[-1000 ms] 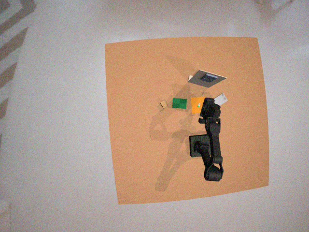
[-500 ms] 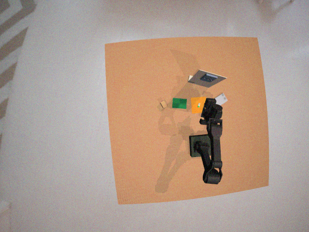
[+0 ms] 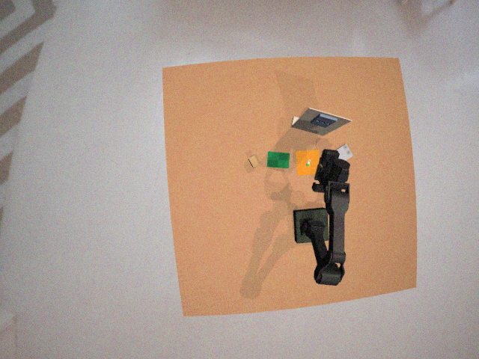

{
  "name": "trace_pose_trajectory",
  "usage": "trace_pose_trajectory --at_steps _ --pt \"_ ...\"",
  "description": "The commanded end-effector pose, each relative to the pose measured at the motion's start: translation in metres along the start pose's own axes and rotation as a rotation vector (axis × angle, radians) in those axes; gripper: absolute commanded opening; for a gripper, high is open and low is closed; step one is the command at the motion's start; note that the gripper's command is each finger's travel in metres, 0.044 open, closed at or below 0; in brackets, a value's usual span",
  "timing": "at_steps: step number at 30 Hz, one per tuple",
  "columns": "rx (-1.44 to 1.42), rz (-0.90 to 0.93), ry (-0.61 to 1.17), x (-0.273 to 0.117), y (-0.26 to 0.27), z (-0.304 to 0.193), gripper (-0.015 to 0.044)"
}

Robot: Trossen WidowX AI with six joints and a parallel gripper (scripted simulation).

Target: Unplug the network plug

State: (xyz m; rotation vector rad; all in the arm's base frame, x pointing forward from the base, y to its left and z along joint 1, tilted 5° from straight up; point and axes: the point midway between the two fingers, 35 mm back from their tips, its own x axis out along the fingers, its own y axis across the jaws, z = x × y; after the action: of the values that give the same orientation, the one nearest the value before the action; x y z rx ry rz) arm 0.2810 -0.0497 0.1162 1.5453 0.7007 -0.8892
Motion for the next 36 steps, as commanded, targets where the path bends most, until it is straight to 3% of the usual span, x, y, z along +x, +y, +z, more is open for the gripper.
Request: trace_pose_trajectory --at_steps 1,21,32,36 --pt "-0.005 0.001 0.006 -0.011 0.008 -0.001 0.0156" --pt "-0.008 0.001 0.009 -0.065 0.036 -0.002 0.0156" --pt "-0.008 0.001 0.009 -0.065 0.036 -0.002 0.0440" --pt "-0.008 0.001 0.009 -0.065 0.036 -0.002 0.0440"
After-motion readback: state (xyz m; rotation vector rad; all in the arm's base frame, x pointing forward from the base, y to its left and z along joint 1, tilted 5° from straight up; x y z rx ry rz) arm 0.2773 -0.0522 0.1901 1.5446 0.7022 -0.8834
